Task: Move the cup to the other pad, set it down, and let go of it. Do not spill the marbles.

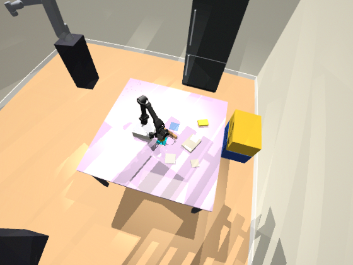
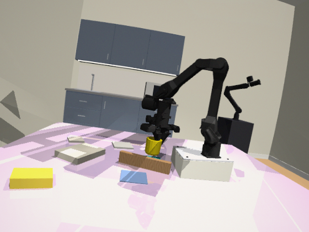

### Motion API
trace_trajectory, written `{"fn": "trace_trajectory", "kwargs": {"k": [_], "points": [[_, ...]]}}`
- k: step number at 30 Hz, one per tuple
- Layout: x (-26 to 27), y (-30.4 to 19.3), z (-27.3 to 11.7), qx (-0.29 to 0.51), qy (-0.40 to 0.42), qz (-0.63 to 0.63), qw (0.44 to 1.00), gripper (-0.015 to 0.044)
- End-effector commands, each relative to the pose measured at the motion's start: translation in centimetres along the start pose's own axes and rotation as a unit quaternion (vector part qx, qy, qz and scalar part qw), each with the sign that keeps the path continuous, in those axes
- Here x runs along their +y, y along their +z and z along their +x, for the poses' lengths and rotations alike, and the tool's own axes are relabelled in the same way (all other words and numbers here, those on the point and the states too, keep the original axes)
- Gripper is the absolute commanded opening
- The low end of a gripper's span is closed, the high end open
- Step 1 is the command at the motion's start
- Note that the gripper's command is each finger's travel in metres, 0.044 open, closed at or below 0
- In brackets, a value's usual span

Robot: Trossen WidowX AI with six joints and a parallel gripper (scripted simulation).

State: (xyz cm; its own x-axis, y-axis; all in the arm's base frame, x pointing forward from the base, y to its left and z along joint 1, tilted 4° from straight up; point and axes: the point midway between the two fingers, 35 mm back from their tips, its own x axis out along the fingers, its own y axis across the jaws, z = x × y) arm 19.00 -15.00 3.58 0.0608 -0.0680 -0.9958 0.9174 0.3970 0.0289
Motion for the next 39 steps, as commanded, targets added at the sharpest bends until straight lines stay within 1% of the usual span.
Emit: {"fn": "trace_trajectory", "kwargs": {"k": [1,13,26,31,32,39], "points": [[0.0,0.0,0.6,0.001,0.001,-0.001,1.0,0.0],[-0.2,-0.1,2.5,0.001,0.001,-0.001,1.0,0.0],[-0.2,-0.1,2.2,0.001,0.0,0.0,1.0,0.0],[-0.2,-0.1,2.2,0.001,0.0,0.0,1.0,0.0131],[-0.2,-0.1,2.2,0.001,0.0,0.0,1.0,0.0147],[-0.2,-0.1,2.1,0.001,0.0,0.0,1.0,0.0147]]}}
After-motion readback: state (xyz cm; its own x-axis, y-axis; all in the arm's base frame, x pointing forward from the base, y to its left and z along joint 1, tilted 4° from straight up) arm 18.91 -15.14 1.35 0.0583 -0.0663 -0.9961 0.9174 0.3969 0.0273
